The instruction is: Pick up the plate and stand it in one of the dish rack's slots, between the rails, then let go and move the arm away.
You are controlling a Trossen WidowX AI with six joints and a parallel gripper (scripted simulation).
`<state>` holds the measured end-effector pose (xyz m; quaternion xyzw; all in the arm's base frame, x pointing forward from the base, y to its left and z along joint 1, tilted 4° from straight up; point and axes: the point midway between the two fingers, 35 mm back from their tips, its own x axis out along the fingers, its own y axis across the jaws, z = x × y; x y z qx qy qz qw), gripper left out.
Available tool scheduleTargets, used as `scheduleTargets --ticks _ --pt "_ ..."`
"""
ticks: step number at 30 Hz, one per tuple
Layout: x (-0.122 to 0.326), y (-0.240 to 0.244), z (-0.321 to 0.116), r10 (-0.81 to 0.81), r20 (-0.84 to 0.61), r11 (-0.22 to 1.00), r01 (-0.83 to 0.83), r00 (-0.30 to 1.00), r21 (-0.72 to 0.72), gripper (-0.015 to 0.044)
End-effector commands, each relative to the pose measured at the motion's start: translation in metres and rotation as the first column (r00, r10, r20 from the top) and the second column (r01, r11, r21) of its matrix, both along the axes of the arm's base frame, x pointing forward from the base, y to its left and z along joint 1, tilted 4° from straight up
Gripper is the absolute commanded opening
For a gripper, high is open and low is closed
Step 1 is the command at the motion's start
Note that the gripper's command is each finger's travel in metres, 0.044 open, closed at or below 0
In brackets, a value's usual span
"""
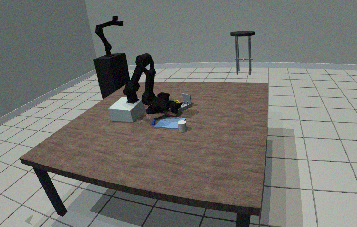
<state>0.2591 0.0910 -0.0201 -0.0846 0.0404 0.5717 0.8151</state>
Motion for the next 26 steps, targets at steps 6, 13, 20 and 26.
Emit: scheduleTargets --ticks 6,13,20,26 --pt "0.005 -0.001 0.018 0.006 0.0 1.0 -0.006 1.0 0.0 0.04" --pt "0.008 0.0 0.072 0.024 -0.001 1.0 -0.024 1.0 0.001 0.04" --pt "0.001 0.003 0.117 0.037 -0.002 0.999 -0.037 0.999 0.003 0.04" --pt "0.003 0.003 0.117 0.037 -0.002 0.999 -0.037 0.999 0.003 0.04"
